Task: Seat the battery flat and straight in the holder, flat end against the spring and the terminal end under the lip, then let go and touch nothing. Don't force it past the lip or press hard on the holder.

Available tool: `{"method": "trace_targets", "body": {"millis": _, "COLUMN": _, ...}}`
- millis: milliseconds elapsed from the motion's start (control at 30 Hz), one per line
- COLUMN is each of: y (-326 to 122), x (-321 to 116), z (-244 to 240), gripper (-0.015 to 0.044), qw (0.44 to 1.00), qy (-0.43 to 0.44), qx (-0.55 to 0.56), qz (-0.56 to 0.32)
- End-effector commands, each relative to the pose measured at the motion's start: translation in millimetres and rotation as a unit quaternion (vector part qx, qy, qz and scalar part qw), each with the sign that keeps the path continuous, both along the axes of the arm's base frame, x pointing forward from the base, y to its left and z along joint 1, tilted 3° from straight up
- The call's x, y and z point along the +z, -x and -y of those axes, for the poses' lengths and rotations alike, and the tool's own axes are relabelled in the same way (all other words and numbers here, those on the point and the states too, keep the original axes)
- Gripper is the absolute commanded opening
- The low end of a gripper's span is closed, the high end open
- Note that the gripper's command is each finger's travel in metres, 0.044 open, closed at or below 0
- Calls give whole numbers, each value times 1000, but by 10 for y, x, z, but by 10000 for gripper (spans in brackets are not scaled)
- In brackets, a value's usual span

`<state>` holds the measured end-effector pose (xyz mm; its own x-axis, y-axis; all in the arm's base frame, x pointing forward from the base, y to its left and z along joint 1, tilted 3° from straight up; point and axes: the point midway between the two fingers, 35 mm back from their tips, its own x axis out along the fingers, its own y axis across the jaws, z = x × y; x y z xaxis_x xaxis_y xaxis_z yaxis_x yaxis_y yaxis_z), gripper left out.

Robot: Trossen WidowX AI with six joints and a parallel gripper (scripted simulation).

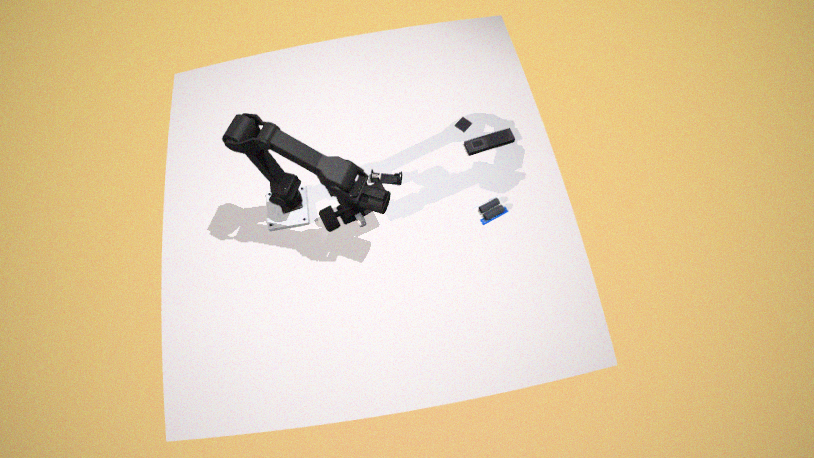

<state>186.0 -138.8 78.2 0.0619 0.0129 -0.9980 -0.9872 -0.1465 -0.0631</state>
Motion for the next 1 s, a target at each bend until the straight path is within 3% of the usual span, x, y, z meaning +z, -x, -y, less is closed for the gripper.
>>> {"method": "trace_targets", "body": {"millis": 0, "y": -40, "x": 29, "z": -35, "gripper": 71, "qw": 999, "qy": -6, "qx": -40, "qz": -3}}
{"method": "trace_targets", "body": {"millis": 467, "y": -389, "x": 142, "z": -231, "gripper": 71, "qw": 952, "qy": -22, "qx": -304, "qz": -6}}
{"method": "trace_targets", "body": {"millis": 967, "y": -738, "x": 245, "z": -516, "gripper": 71, "qw": 825, "qy": -38, "qx": -564, "qz": -8}}
